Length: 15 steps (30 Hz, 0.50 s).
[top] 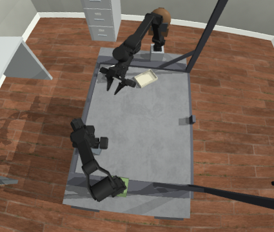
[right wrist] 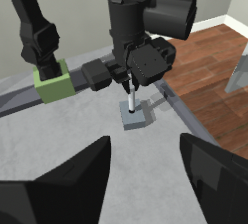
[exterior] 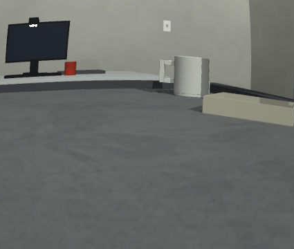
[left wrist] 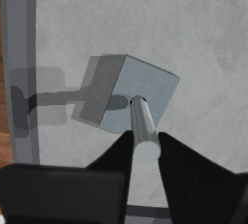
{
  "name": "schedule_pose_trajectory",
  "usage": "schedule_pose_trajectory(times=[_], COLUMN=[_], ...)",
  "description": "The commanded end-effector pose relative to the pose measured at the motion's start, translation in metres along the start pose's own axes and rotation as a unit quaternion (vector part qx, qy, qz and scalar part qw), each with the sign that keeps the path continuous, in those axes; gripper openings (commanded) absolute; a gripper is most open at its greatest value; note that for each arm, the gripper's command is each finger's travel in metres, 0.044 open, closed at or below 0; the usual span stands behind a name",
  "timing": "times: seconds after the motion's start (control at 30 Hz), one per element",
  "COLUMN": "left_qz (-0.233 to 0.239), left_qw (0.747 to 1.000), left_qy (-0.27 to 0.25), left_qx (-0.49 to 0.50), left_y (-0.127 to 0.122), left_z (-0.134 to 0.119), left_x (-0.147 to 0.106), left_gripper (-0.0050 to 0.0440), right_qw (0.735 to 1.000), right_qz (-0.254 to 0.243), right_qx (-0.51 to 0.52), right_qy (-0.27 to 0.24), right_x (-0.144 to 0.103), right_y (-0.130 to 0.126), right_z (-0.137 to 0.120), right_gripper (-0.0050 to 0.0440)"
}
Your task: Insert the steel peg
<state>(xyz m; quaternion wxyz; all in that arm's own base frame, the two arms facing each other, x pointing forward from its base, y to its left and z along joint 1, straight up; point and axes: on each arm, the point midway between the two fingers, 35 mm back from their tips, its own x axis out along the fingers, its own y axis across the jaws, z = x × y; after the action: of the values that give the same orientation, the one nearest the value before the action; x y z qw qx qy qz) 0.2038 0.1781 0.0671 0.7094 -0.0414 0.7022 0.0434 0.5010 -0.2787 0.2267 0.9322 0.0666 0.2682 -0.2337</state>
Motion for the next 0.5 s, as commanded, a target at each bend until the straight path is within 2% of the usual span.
schedule_pose_trajectory(times=[0.0,0.47], left_qz=[0.009,0.004], left_qw=[1.0,1.0], left_qy=[-0.011,-0.002], left_qx=[0.0,0.0], left_y=[0.001,0.001], left_z=[-0.001,-0.002], left_x=[-0.006,0.006], left_gripper=[-0.005,-0.005], right_qw=[1.0,1.0], right_qz=[0.0,0.0], right_qx=[0.0,0.0], right_qy=[-0.021,-0.021], right_x=[-0.013,-0.013], right_y=[0.0,0.0], right_z=[0.017,0.017], right_gripper=[0.02,0.02])
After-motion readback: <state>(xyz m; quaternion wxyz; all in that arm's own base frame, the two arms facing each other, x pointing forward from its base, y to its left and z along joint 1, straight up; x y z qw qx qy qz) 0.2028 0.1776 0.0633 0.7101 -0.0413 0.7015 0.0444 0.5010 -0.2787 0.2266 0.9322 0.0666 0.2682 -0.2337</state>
